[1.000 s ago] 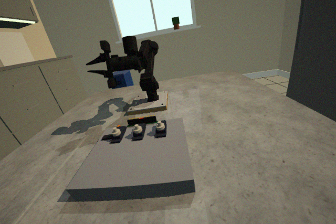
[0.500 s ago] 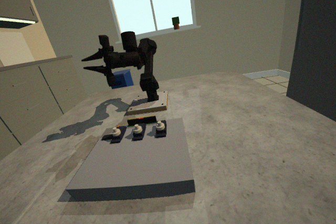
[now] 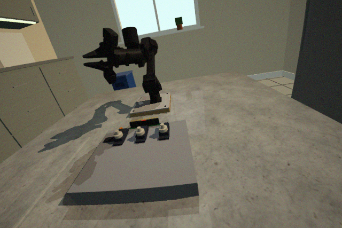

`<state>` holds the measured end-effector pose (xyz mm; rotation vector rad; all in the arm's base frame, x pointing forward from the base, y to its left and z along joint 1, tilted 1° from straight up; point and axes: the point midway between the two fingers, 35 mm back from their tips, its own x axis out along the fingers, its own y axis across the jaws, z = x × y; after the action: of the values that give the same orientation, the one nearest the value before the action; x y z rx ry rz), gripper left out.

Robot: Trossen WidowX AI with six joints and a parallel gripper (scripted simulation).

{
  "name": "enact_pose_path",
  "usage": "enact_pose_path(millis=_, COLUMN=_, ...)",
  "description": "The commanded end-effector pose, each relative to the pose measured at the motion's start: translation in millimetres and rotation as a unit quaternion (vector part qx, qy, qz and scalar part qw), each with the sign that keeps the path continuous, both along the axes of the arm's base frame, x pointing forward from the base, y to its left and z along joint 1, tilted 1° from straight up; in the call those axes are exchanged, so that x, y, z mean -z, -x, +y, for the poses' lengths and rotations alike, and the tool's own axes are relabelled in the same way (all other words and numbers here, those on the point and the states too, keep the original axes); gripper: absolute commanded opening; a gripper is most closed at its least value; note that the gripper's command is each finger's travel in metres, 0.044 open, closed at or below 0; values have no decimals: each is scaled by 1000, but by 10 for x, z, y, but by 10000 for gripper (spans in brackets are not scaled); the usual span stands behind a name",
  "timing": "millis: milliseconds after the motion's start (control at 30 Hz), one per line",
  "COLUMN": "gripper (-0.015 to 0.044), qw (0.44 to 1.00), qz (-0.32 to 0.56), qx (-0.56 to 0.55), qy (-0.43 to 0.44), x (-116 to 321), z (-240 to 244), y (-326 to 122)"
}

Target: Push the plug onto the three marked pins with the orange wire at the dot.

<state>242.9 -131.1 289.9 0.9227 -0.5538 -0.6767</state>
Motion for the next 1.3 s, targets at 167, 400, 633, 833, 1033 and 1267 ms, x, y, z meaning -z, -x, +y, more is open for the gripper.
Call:
enact_pose_path(millis=167, gripper=115, qw=992, qz=71, qx=-67, qy=77, x=-133, z=220, y=-219)
enact_pose_path(millis=400, gripper=115, qw=975, qz=121, qx=-118, qy=142, x=-192, z=406, y=-364)
enact_pose_path(millis=633, gripper=115, qw=949, qz=163, qx=-167, qy=211, x=-246, z=607, y=-488)
enact_pose_path(millis=833, gripper=115, qw=920, qz=192, qx=-207, qy=271, x=-288, z=790, y=-574)
enact_pose_path(millis=1033, gripper=115, qw=885, qz=213, qx=-245, qy=334, x=-329, z=980, y=-643)
enact_pose_path(millis=1267, gripper=115, qw=835, qz=229, qx=-286, qy=410, x=-373, z=1213, y=-699)
